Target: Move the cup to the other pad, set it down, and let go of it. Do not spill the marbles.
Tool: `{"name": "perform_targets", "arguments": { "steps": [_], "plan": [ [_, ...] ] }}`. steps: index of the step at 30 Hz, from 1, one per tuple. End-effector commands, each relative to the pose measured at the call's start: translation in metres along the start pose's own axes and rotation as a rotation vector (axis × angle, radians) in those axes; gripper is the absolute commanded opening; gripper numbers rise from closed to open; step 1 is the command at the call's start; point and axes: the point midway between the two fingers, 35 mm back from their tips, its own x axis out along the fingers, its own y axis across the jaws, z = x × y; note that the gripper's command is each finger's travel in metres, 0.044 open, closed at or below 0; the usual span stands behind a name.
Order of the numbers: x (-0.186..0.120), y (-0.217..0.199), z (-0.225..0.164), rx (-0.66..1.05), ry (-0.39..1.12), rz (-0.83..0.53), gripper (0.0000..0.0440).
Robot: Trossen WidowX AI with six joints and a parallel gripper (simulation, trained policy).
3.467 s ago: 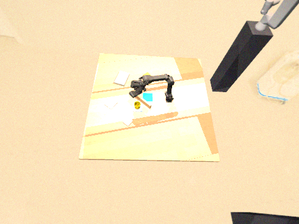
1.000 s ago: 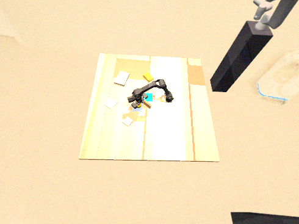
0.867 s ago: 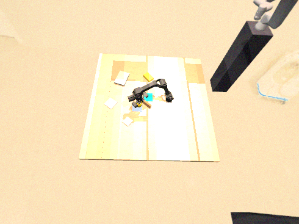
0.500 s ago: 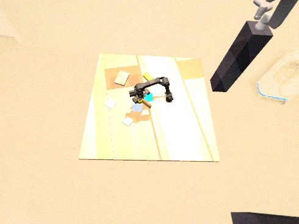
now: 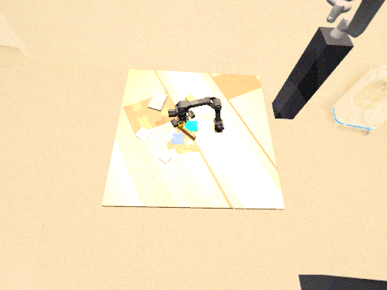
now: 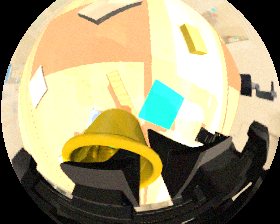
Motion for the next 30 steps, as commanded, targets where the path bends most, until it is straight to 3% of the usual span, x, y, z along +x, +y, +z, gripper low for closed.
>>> {"name": "perform_targets", "arguments": {
  "steps": [1, 30],
  "plan": [
    [-0.002, -0.005, 0.006, 0.032, -0.003, 0.016, 0.0000],
    [0.023, -0.040, 0.030, 0.212, -0.022, 0.062, 0.0000]
  ]
}}
